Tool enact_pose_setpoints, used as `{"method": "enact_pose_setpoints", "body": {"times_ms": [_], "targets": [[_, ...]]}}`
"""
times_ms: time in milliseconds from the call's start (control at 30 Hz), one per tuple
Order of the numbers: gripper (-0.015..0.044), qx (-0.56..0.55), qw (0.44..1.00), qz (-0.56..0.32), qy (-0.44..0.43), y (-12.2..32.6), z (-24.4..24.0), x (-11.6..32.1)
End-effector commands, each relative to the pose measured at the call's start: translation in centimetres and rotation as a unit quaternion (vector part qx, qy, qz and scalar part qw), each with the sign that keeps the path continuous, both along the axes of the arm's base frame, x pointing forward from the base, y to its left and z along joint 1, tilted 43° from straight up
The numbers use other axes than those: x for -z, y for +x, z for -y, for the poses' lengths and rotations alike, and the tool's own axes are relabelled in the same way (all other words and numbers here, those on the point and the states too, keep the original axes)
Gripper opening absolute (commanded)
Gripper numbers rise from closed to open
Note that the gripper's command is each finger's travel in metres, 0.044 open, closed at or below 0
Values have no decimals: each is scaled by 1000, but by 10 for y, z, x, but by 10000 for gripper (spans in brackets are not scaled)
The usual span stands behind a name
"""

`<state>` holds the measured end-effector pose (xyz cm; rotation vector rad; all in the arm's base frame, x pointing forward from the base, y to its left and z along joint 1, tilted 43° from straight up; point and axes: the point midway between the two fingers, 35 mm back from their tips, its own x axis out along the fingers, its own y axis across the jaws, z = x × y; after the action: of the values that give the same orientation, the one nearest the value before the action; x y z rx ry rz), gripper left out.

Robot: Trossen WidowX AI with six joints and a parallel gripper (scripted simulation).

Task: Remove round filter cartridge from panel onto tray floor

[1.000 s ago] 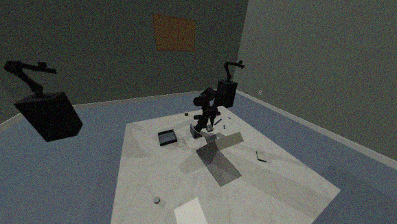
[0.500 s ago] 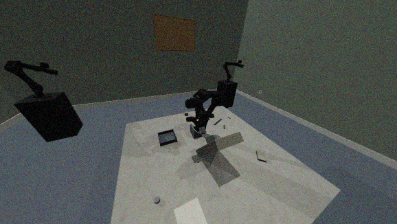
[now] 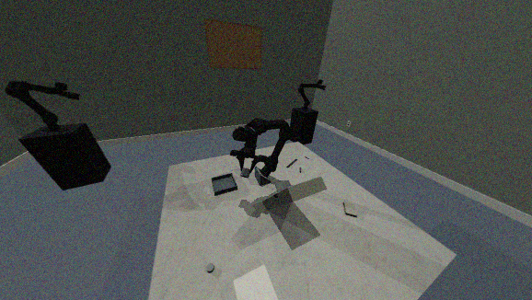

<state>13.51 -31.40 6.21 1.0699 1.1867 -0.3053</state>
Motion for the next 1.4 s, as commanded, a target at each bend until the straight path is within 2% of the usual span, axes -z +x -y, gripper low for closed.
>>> {"method": "enact_pose_setpoints", "body": {"times_ms": [0, 200, 600, 1367], "targets": [[0, 81, 995, -65, 3, -27, 17, 20], [0, 182, 974, -138, 2, -61, 35, 43], [0, 202, 967, -156, 3, -75, 33, 55], [0, 350, 890, -293, 17, -183, -28, 145]]}}
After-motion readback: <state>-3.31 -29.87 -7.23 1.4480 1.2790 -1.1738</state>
